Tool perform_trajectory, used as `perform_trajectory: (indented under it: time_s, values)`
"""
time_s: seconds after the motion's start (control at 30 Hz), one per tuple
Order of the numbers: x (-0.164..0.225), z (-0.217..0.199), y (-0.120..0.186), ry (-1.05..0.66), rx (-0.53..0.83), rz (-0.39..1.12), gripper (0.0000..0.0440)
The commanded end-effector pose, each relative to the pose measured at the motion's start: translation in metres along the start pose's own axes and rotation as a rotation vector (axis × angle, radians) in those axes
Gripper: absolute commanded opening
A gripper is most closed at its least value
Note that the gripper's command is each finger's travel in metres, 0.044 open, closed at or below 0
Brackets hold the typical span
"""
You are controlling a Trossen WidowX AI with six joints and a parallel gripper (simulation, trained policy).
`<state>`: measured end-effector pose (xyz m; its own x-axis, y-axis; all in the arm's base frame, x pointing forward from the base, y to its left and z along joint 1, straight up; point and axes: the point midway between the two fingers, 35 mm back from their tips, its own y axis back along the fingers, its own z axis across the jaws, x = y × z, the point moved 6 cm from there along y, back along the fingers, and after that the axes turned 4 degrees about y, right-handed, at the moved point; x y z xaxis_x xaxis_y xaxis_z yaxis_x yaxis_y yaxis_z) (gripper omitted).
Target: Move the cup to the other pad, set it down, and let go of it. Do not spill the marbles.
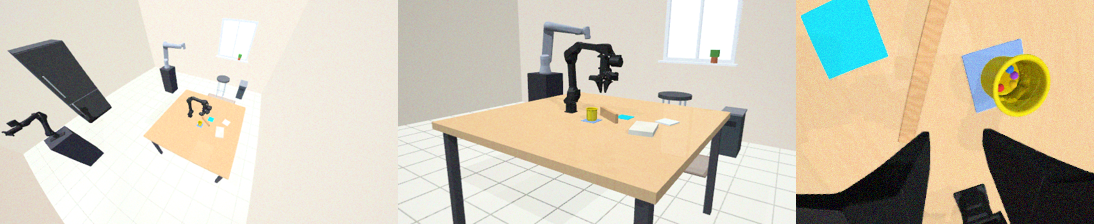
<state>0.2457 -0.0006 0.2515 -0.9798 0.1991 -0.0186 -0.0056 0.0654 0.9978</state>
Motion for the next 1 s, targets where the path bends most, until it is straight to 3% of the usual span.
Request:
perform_trajectory:
  time_s: [0.0,0.97]
  values:
    - [-0.003,-0.004,-0.008,-0.005,0.013,0.031,0.0154]
    - [-0.011,-0.033,-0.066,-0.005,0.04,0.158,0.0195]
